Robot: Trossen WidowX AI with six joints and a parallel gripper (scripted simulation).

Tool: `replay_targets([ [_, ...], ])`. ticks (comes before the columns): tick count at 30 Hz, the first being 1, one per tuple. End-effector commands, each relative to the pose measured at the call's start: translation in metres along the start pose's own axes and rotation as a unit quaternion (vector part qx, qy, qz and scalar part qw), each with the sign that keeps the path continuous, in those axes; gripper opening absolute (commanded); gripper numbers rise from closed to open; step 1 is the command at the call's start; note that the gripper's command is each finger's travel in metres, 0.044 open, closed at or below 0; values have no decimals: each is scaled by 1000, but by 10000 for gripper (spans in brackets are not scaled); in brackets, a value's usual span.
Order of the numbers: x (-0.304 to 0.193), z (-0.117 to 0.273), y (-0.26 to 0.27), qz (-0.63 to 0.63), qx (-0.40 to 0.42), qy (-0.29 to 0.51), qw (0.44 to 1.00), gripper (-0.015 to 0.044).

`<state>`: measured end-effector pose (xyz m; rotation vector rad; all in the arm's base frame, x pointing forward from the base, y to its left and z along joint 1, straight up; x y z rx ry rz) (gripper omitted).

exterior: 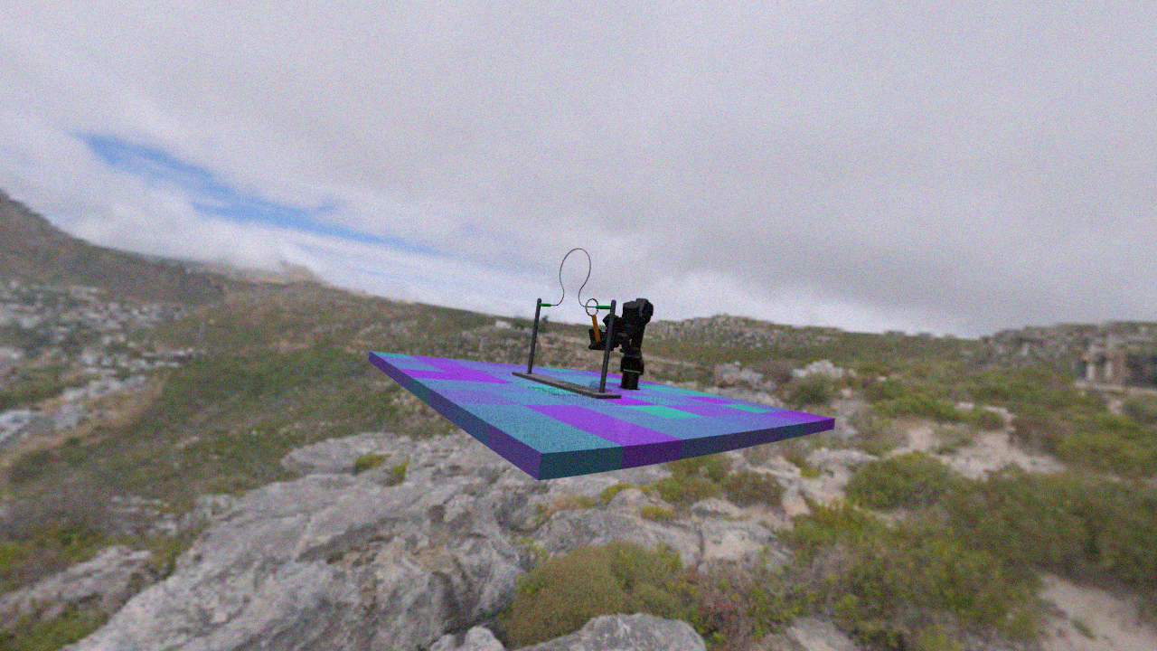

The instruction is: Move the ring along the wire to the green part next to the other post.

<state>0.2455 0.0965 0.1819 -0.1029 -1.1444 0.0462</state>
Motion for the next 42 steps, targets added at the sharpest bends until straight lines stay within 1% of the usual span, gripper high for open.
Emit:
replay_targets([
  [1,1,0,5,-3,-2,0,1000,-150],
  [35,3,4,38,-4,-2,-1,1000,-150],
  [42,-3,1,39,-4,-2,-1,1000,-150],
])
Point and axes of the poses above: the point midway between the two fingers, 35 mm back from their tips, its own z axis back along the fingers, its own y axis across the jaws, x = y × z, the point moved 4 cm from there along z, back along the fingers, and after that the axes turned 4 degrees about z, right-handed, at the moved point
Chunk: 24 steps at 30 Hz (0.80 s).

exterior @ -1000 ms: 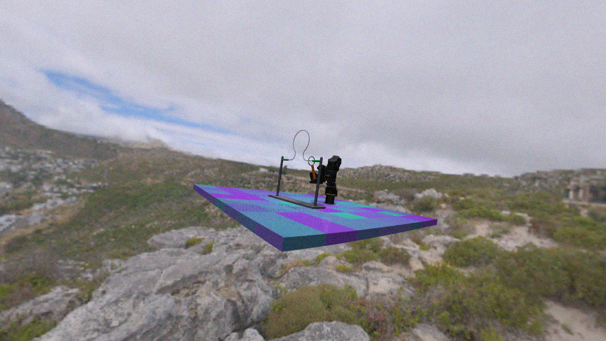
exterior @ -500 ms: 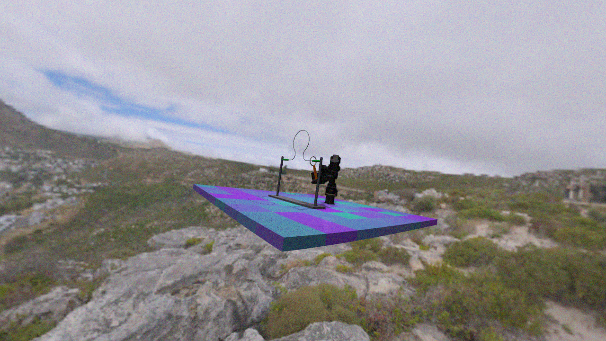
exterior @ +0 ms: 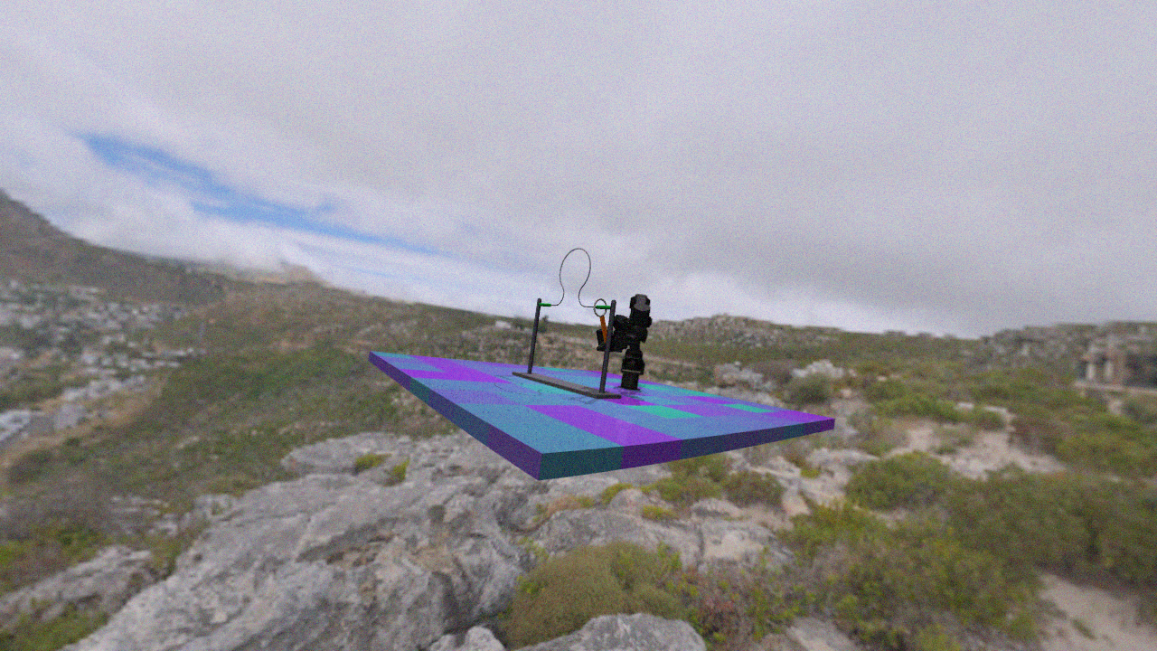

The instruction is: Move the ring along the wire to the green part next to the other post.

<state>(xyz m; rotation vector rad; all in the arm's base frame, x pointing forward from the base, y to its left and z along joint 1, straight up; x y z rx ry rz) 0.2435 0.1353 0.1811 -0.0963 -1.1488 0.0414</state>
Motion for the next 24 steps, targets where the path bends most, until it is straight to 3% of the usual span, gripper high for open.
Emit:
replay_targets([
  [1,-6,-3,1,-1,-3,1,1000,-150],
  [24,-16,-7,2,-1,-3,1,1000,-150],
])
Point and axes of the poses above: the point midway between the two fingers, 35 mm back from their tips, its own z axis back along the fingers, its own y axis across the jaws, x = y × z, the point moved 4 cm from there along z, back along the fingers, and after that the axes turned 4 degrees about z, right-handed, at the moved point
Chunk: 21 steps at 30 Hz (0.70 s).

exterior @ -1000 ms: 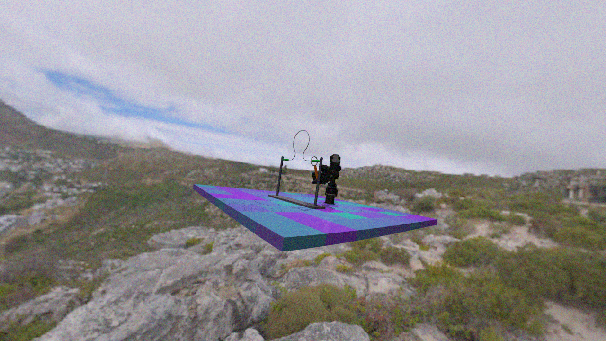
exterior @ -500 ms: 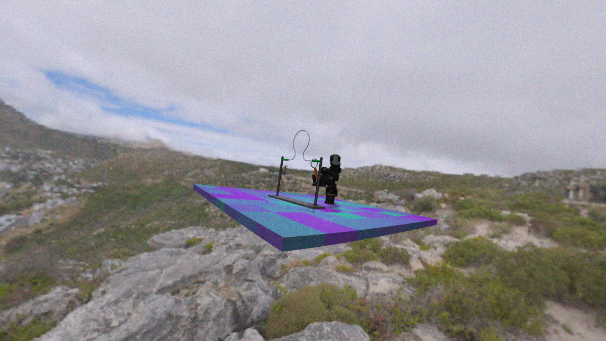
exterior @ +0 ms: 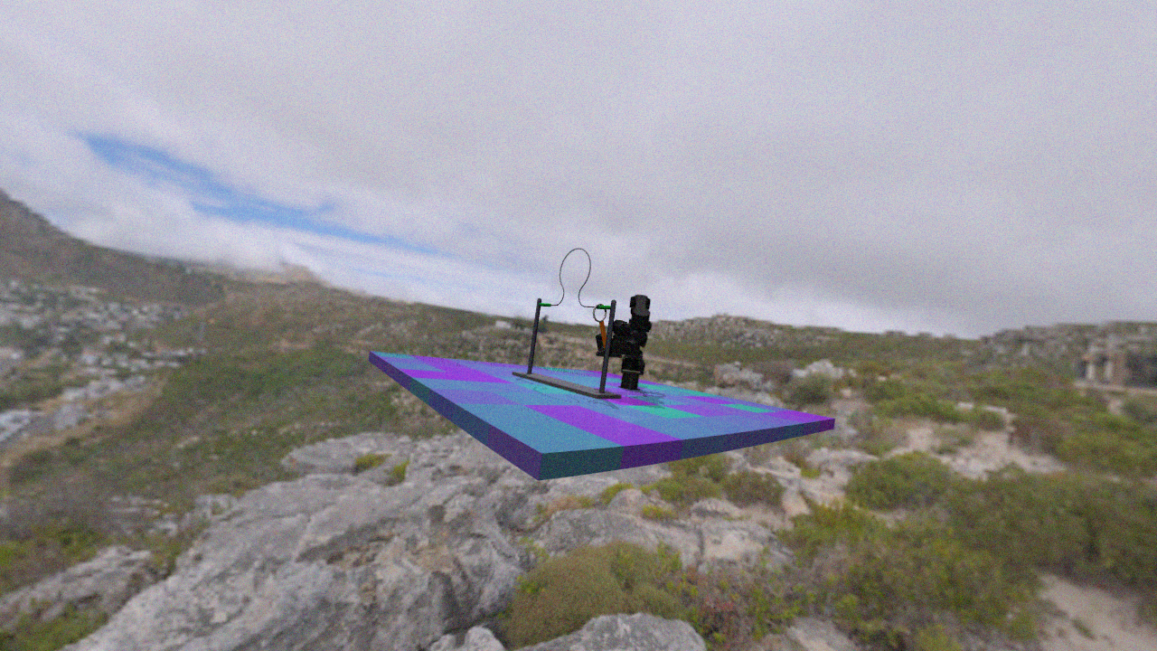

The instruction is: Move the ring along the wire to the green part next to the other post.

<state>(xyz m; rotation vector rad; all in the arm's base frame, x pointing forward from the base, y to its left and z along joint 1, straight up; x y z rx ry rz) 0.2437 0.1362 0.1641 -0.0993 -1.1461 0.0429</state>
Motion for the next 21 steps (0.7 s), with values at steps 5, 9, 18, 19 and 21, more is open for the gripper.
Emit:
replay_targets([
  [5,0,0,0,-2,-3,0,1000,-150],
  [9,0,0,0,0,0,0,1000,-45],
  [18,0,3,1,0,0,1,1000,160],
  [19,0,6,1,-1,0,1,1000,160],
  [21,0,12,2,-1,-1,3,1000,160],
])
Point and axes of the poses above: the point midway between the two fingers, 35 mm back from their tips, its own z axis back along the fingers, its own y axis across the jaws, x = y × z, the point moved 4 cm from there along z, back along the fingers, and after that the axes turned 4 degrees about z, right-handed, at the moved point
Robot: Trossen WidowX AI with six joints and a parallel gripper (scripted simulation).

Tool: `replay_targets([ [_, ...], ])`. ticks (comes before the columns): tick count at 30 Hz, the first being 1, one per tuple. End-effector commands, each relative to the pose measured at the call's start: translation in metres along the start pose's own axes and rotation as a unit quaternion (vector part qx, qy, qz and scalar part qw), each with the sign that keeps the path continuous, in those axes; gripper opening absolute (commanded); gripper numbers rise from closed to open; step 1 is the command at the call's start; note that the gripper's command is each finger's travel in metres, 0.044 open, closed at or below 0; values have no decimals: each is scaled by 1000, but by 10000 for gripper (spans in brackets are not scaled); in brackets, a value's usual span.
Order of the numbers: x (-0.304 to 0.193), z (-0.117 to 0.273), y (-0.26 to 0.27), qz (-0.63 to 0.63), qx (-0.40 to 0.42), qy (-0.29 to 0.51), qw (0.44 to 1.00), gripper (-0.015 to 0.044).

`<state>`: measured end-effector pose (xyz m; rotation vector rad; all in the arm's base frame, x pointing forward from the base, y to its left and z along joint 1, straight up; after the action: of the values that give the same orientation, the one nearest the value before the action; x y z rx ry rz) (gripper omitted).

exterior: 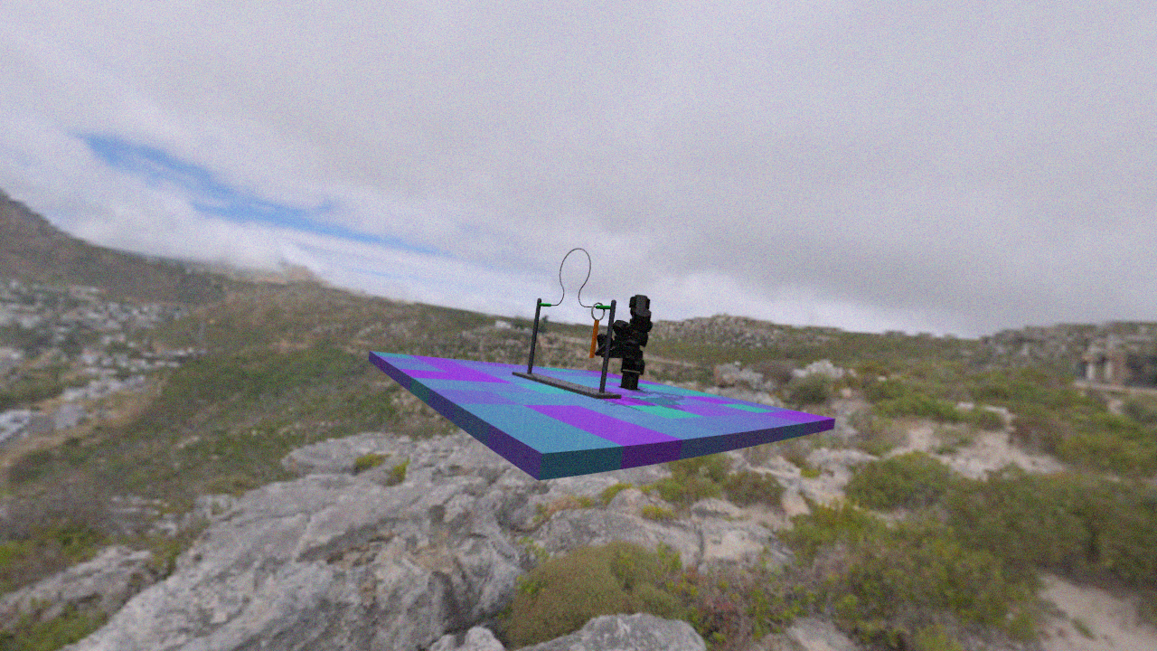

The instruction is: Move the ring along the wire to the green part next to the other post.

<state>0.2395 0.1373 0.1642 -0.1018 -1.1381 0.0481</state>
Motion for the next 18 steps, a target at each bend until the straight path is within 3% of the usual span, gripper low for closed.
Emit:
replay_targets([
  [1,1,11,1,-4,-1,-1,1000,160],
  [10,0,44,-1,-5,-3,-1,1000,160],
  [18,0,46,-1,-5,-3,-2,1000,160],
])
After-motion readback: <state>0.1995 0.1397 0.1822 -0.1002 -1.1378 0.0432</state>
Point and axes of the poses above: the point midway between the two fingers, 35 mm back from their tips, its own z axis back along the fingers, its own y axis across the jaws, x = y × z, the point moved 4 cm from there along z, back along the fingers, and after that the axes turned 4 degrees about z, right-handed, at the moved point
